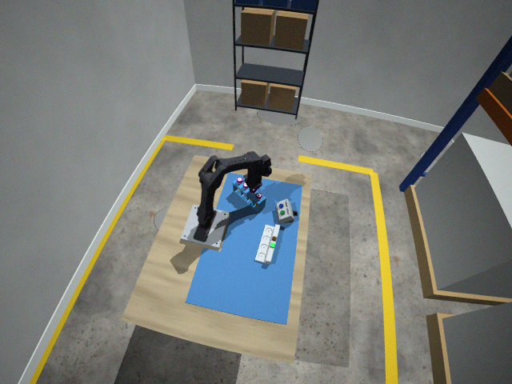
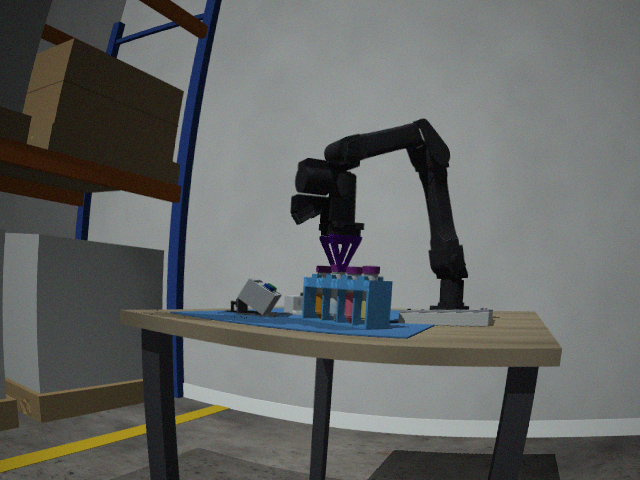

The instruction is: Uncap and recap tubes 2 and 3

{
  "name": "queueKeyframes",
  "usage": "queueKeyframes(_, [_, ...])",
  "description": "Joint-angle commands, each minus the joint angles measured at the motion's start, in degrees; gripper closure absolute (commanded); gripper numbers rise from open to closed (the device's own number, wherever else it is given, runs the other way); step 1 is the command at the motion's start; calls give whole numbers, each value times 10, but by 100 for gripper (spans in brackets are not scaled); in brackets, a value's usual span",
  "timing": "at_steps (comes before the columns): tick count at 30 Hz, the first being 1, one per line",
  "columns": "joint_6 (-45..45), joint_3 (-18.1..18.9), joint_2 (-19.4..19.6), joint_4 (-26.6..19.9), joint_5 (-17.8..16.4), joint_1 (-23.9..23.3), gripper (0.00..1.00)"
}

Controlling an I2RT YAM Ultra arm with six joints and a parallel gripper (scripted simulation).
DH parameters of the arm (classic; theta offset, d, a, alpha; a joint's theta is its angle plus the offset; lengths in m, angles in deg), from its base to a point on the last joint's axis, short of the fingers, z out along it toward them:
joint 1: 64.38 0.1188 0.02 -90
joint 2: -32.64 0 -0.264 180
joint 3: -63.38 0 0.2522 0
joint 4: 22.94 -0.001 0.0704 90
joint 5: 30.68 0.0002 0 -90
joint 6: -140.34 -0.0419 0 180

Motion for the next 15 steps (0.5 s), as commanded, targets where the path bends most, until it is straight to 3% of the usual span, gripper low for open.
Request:
queueKeyframes(1, [-94,2,-5,2,0,0,100])
queueKeyframes(4, [-143,2,-5,2,0,0,100])
queueKeyframes(12, [-143,2,-5,2,0,0,100])
queueKeyframes(13, [-143,2,-5,2,0,0,51])
queueKeyframes(15, [-143,2,-5,2,0,0,51])
